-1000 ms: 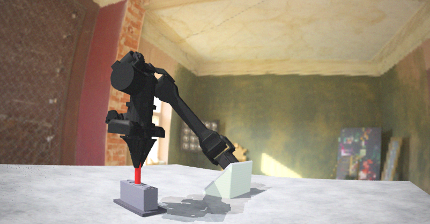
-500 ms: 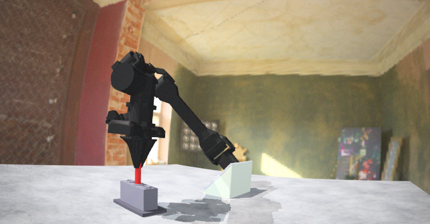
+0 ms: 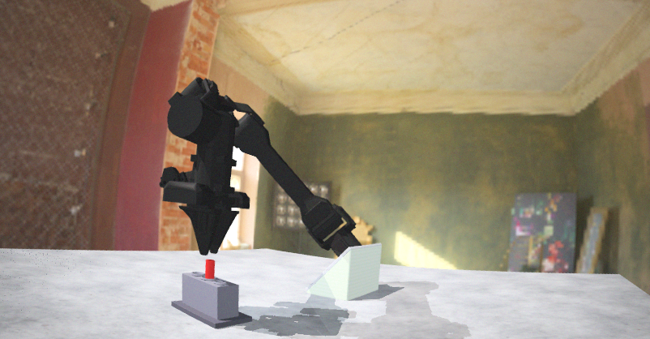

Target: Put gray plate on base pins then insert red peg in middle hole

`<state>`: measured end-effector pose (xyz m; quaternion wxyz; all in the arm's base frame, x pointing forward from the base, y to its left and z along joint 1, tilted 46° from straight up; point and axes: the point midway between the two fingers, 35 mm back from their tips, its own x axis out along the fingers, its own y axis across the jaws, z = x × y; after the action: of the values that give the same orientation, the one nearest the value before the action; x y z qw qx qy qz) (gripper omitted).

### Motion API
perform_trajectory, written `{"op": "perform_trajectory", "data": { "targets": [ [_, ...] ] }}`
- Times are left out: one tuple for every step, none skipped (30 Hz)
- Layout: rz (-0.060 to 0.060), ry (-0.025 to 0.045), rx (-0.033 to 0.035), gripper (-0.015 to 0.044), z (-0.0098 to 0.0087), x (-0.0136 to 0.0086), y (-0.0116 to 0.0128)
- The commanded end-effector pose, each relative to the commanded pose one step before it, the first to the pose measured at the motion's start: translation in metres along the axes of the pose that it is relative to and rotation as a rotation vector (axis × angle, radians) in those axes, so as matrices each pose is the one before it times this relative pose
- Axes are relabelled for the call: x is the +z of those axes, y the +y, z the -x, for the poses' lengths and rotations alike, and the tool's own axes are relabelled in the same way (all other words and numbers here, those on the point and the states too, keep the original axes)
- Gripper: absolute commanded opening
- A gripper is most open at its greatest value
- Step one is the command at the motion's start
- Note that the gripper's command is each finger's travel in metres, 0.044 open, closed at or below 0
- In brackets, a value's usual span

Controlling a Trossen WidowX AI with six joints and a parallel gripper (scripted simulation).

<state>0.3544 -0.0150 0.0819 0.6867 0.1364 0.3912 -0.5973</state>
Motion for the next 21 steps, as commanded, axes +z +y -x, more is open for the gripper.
{"op": "perform_trajectory", "data": {
  "targets": [
    [0.0006,-0.00016,-0.00042,0.0150,0.00024,0.00003,0.00003],
    [0.0009,-0.00031,-0.00050,0.0150,0.00028,-0.00002,0.00002],
    [0.0014,-0.00046,-0.00075,0.0150,0.00042,-0.00003,0.00002],
    [0.0016,-0.00050,-0.00084,0.0150,0.00048,-0.00004,0.00001],
    [0.0018,-0.00058,-0.00097,0.0150,0.00058,-0.00008,-0.00004],
    [0.0021,-0.00066,-0.00111,0.0150,0.00070,-0.00016,-0.00013],
    [0.0023,-0.00073,-0.00123,0.0150,0.00087,-0.00029,-0.00027],
    [0.0013,-0.00039,-0.00067,0.0150,0.00062,-0.00029,-0.00031],
    [0.0008,-0.00023,-0.00042,0.0150,0.00064,-0.00038,-0.00042],
    [0.0002,-0.00005,-0.00013,0.0150,0.00051,-0.00030,-0.00033],
    [0.0001,0.00001,-0.00004,0.0150,0.00050,-0.00024,-0.00027],
    [0.0000,0.00002,-0.00002,0.0150,0.00053,-0.00022,-0.00024],
    [0.0000,0.00003,-0.00001,0.0150,0.00054,-0.00021,-0.00021],
    [0.0000,0.00003,-0.00001,0.0150,0.00053,-0.00022,-0.00018],
    [0.0000,0.00003,-0.00001,0.0150,0.00052,-0.00020,-0.00017],
    [0.0000,0.00003,-0.00001,0.0150,0.00053,-0.00017,-0.00018],
    [0.0000,0.00002,-0.00001,0.0150,0.00054,-0.00015,-0.00019],
    [0.0000,0.00002,-0.00001,0.0150,0.00054,-0.00012,-0.00019],
    [0.0000,0.00002,-0.00001,0.0150,0.00055,-0.00011,-0.00019],
    [0.0000,0.00002,-0.00001,0.0150,0.00055,-0.00009,-0.00019],
    [0.0000,0.00002,-0.00001,0.0150,0.00054,-0.00008,-0.00019]
  ]
}}
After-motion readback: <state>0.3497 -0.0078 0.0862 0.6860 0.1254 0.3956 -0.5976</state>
